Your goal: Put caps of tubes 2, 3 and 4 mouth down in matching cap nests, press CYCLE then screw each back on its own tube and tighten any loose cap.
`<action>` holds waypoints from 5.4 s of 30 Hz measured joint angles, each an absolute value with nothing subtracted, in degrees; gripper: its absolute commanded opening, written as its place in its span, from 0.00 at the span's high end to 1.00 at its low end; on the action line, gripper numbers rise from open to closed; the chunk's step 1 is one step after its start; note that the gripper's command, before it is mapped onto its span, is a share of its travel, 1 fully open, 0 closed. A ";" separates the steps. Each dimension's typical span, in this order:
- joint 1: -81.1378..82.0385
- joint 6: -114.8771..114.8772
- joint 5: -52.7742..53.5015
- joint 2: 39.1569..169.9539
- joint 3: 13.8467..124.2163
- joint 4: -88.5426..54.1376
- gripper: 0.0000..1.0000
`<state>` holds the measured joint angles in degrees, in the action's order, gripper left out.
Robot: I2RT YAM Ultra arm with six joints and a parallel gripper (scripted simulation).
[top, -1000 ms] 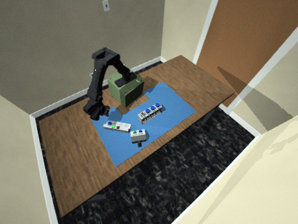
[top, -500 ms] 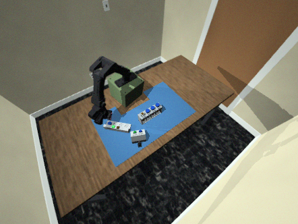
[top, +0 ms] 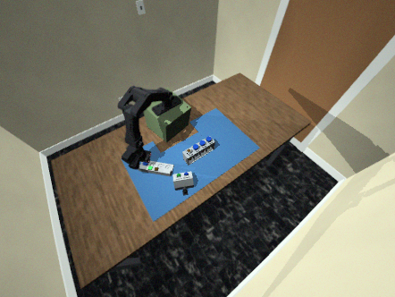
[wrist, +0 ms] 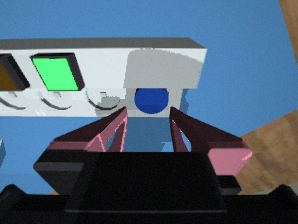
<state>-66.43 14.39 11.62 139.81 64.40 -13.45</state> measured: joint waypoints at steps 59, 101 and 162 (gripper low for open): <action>-66.17 14.02 11.64 141.75 66.17 -11.46 1.00; -69.56 17.45 11.77 122.23 63.99 -27.46 1.00; -16.97 43.53 5.30 100.20 51.18 -30.09 1.00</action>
